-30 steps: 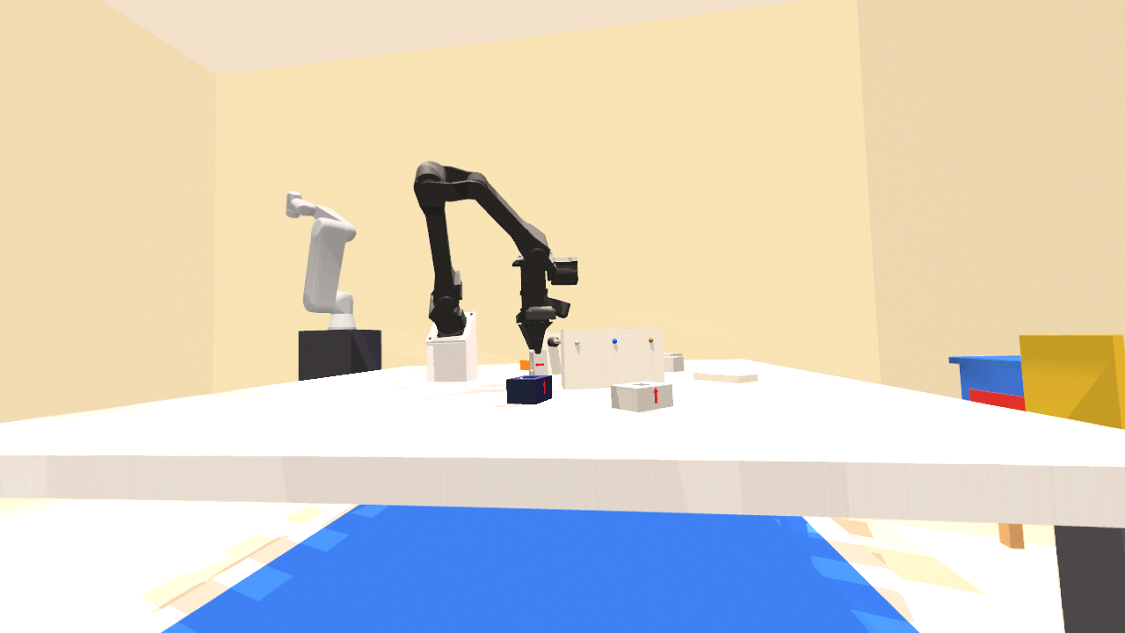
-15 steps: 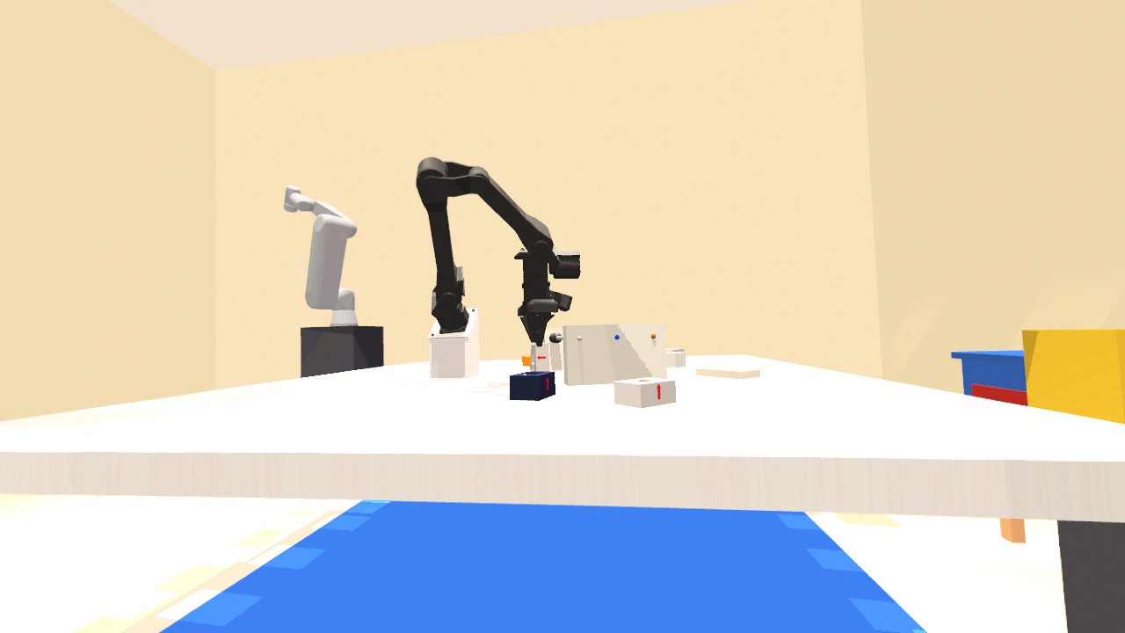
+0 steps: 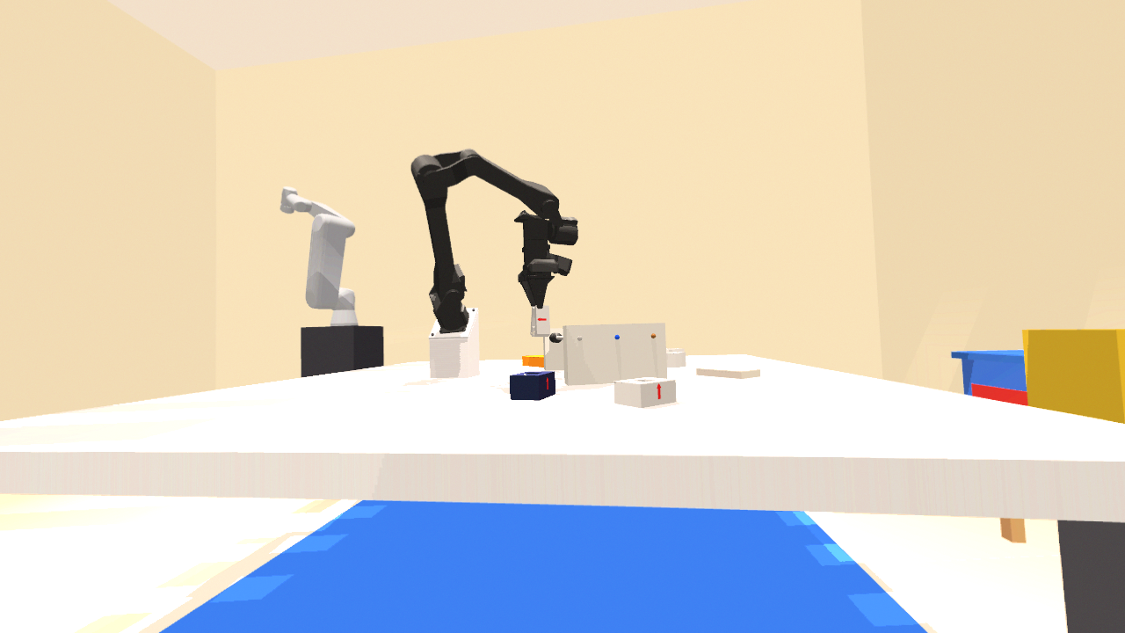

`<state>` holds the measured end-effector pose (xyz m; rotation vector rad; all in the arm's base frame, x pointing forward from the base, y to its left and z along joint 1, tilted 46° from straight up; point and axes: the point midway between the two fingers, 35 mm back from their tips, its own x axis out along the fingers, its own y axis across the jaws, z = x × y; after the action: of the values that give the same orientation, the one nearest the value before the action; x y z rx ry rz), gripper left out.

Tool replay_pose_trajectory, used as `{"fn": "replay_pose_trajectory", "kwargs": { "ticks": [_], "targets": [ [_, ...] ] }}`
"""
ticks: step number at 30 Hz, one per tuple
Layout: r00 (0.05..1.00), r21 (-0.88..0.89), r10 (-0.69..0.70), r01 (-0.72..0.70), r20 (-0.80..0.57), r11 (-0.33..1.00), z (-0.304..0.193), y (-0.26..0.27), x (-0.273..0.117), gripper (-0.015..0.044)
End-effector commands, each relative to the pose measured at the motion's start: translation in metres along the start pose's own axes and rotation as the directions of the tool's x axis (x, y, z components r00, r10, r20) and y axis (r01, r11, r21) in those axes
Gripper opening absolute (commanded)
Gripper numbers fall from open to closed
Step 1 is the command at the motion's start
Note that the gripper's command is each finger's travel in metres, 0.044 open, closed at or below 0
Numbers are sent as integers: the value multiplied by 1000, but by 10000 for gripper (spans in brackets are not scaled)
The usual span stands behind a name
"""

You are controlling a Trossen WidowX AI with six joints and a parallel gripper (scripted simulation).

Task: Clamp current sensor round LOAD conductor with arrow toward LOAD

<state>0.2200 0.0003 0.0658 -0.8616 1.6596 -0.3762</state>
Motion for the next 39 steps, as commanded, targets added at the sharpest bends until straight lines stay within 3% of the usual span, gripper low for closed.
{"fn": "replay_pose_trajectory", "kwargs": {
  "ticks": [1, 7, 19, 28, 39],
  "targets": [
    [1000, 5, -2, 2, -1, 1000, -3, 0, -19, 0],
    [1000, 67, -3, 3, -1, 998, 1, -1, -24, 0],
    [1000, 498, -2, 1, 1, 867, 38, -5, -27, 0],
    [1000, 764, -1, -1, 3, 646, 66, -8, -26, 0],
    [1000, 962, -2, -3, 4, 273, 100, -11, -21, 0]
  ]
}}
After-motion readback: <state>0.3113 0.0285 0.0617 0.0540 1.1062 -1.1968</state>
